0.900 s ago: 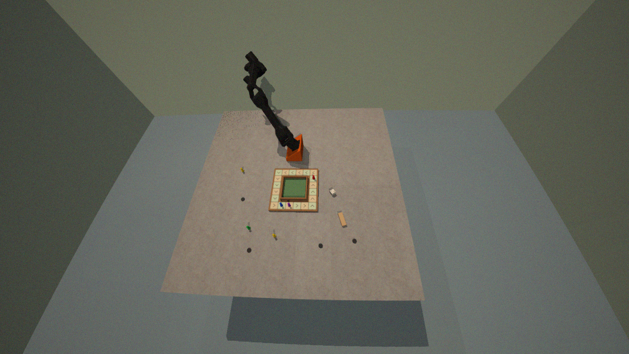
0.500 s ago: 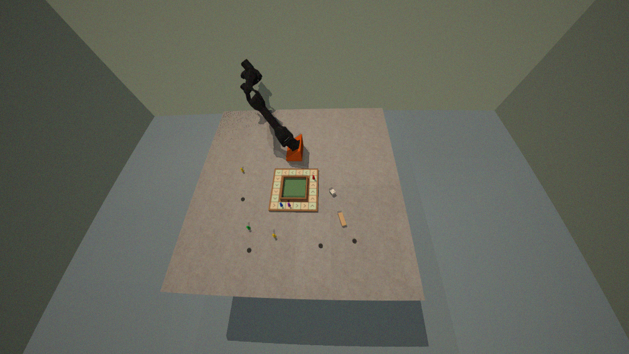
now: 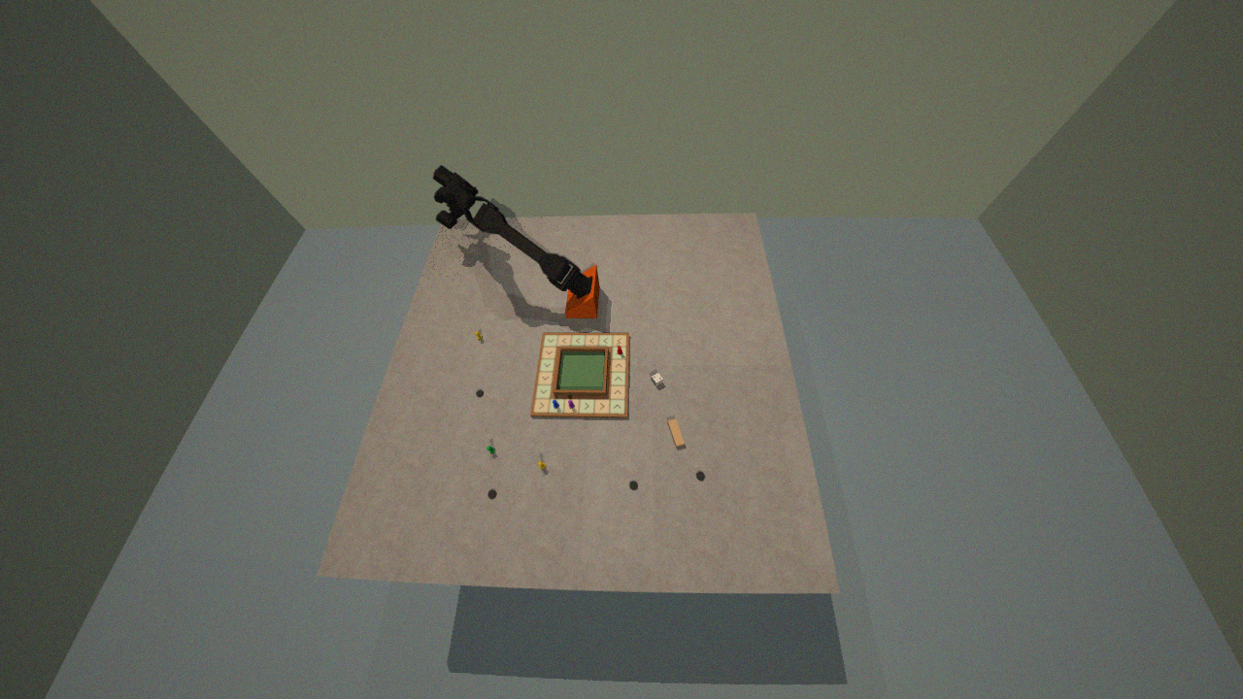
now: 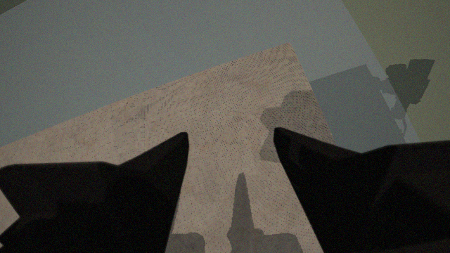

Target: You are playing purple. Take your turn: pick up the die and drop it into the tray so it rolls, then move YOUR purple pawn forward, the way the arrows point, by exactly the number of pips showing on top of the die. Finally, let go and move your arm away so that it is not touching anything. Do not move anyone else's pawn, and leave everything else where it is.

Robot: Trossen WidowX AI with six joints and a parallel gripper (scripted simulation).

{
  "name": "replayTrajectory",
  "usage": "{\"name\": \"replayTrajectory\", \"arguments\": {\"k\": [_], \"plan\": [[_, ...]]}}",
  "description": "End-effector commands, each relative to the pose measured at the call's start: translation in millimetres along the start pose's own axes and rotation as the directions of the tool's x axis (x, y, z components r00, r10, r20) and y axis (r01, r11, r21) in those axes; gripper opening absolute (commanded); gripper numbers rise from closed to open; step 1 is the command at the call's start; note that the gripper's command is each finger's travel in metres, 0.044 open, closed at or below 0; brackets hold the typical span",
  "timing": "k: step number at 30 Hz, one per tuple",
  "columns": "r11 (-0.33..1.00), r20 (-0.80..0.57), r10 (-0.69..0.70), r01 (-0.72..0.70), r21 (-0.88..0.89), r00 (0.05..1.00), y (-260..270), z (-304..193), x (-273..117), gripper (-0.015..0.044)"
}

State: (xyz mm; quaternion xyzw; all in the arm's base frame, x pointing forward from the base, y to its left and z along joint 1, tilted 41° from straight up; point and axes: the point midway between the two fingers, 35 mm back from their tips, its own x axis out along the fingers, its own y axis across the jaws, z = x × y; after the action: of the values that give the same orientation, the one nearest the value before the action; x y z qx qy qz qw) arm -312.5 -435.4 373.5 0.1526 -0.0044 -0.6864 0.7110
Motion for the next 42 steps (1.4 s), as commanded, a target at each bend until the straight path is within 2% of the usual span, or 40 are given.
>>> {"name": "replayTrajectory", "arguments": {"k": [1,10,16,22,32,42], "plan": [[0.999,-0.007,0.048,-0.048,-0.011,0.999,46.5,2.8,21.7,0.0275],[0.982,-0.034,0.187,-0.188,-0.035,0.982,165.0,-2.3,60.1,0.0275],[0.958,-0.051,0.28,-0.282,-0.045,0.959,242.3,-10.9,70.0,0.0275],[0.898,-0.106,0.43,-0.437,-0.055,0.896,340.9,-35.6,76.5,0.0275],[0.762,-0.228,0.618,-0.645,-0.061,0.752,486.2,-95.5,51.1,0.0275],[0.644,-0.42,0.681,-0.764,-0.047,0.6,598.2,-187.7,3.0,0.0275]]}}
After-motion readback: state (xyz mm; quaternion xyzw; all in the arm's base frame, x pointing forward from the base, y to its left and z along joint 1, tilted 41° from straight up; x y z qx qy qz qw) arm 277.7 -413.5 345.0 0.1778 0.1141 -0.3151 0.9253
